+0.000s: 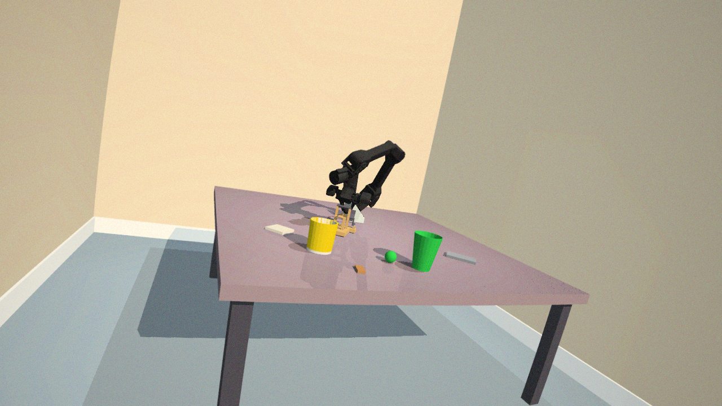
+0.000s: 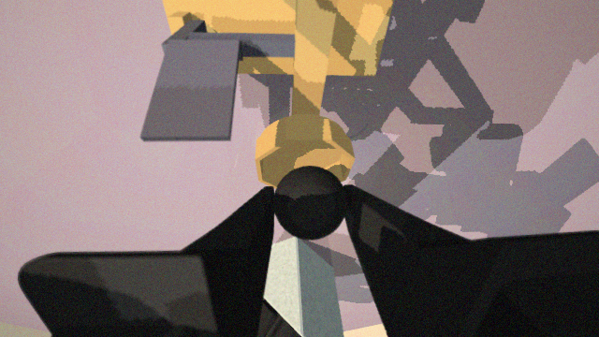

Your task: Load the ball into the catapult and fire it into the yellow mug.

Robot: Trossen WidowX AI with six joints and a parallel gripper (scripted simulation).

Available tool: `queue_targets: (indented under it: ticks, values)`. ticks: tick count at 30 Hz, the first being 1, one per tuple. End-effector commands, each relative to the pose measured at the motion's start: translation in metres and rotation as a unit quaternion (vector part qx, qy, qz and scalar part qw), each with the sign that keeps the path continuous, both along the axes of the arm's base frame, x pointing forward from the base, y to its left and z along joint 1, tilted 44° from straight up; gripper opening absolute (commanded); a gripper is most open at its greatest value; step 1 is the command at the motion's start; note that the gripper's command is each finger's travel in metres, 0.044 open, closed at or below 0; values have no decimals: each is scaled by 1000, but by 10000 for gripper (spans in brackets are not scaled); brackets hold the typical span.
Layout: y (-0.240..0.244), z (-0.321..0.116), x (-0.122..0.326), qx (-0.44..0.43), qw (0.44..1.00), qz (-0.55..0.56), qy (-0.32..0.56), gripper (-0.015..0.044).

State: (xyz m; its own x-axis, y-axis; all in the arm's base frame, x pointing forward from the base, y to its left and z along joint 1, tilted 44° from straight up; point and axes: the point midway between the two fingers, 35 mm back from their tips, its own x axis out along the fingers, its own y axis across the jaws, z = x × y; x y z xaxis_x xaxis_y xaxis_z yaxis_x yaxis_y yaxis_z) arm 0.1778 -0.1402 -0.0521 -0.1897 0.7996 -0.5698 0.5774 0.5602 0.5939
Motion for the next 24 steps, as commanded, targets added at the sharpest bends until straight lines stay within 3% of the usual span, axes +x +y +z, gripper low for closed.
queue_targets:
  ticks: [1, 9, 15, 17, 18, 24]
  values:
    - [0, 0, 0, 0, 1000, 0, 0, 79]
    - [-8, 7, 0, -8, 1000, -2, -5, 289]
    - [-67, 77, -12, -88, 995, -26, -37, 440]
    - [-73, 86, -15, -97, 994, -28, -40, 440]
    - [-63, 67, -7, -81, 996, -28, -35, 440]
    - [-102, 47, 32, -148, 983, -78, -70, 440]
